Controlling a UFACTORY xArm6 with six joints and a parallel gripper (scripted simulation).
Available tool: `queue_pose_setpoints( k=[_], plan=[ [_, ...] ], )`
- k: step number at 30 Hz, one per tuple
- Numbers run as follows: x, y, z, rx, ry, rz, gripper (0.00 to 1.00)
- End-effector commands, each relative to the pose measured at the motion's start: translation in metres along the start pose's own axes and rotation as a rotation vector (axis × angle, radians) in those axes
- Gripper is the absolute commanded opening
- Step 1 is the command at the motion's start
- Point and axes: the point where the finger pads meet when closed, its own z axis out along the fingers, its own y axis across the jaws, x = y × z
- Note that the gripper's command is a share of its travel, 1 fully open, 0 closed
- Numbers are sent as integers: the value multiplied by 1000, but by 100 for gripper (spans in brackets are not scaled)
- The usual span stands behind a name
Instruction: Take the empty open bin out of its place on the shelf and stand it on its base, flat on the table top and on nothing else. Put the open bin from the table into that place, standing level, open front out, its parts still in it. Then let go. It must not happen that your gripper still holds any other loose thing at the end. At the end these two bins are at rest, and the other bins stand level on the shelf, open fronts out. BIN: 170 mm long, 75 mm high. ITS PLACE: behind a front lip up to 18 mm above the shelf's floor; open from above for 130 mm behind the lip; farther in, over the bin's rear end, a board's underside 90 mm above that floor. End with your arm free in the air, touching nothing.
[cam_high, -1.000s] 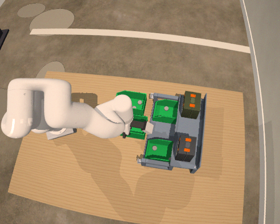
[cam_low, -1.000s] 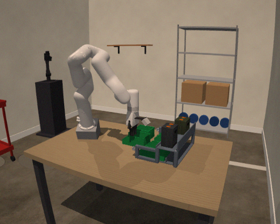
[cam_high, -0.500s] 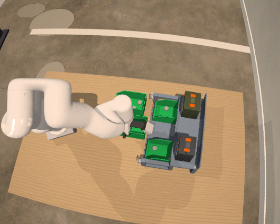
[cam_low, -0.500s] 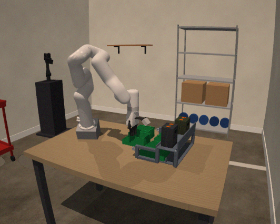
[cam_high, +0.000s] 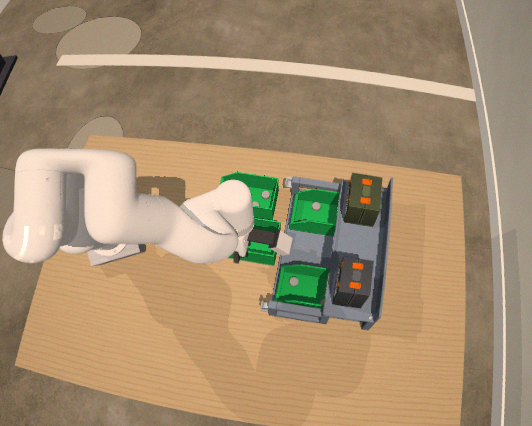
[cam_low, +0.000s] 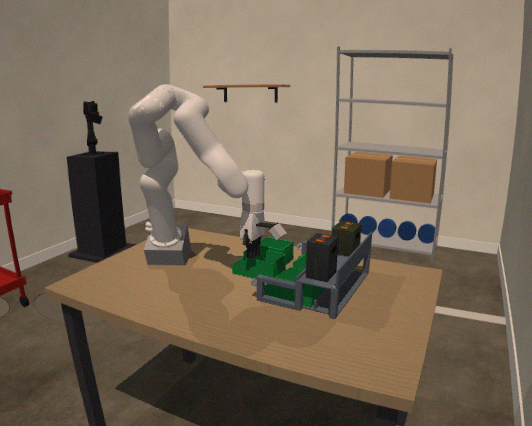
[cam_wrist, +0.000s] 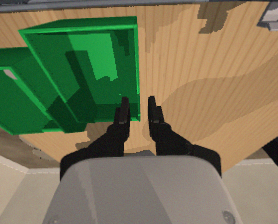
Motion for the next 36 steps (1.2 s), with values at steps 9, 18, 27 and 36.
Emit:
queue_pose_setpoints(
  k=[9, 18, 27, 36],
  plan=[
    [1, 0, -1, 1, 3, 1, 26],
    [1, 0, 1, 1, 3, 1, 26],
    [1, 0, 9, 1, 3, 1, 26],
    [1, 0, 19, 1, 3, 1, 26]
  ],
)
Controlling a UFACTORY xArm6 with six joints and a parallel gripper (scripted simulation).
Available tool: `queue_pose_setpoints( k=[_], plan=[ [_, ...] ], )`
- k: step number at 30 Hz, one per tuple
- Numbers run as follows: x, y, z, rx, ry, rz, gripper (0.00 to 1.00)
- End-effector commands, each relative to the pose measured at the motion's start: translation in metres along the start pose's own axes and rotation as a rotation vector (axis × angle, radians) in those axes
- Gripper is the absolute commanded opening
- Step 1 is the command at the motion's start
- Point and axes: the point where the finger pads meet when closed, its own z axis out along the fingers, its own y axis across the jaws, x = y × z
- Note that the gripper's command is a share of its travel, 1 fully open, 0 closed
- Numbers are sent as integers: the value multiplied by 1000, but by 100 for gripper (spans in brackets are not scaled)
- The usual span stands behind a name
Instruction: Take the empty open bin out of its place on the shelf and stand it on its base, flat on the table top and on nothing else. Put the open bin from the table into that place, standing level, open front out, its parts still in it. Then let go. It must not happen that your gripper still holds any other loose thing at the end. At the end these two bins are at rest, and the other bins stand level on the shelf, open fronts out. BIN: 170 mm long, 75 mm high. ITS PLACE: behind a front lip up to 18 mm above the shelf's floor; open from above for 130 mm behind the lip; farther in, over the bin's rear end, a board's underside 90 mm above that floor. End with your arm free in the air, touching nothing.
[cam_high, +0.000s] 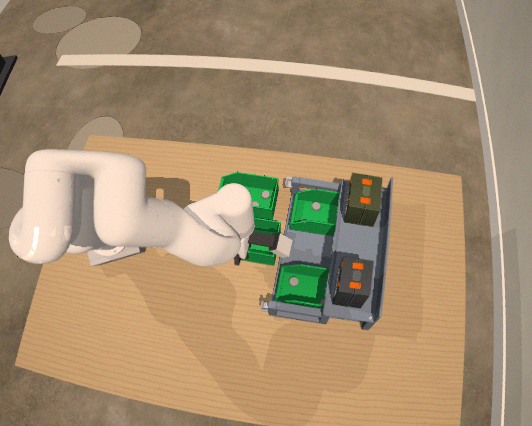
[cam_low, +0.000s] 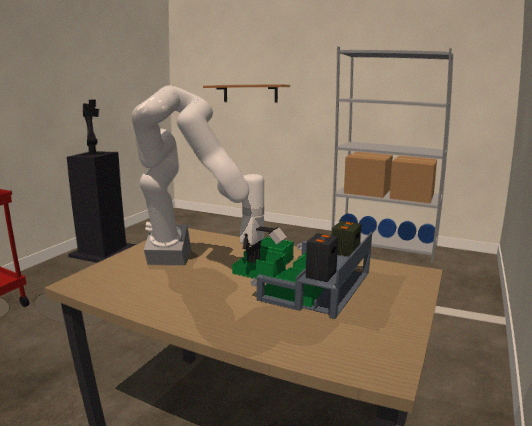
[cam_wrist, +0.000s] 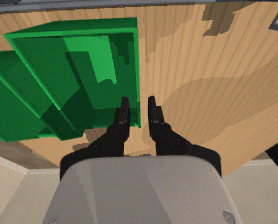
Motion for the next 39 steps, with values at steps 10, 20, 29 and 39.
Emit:
queue_pose_setpoints(
  k=[10, 20, 29, 39],
  plan=[
    [1, 0, 18, 1, 3, 1, 26],
    [1, 0, 25, 1, 3, 1, 26],
    [1, 0, 27, 1, 3, 1, 26],
    [1, 0, 27, 1, 3, 1, 26]
  ],
)
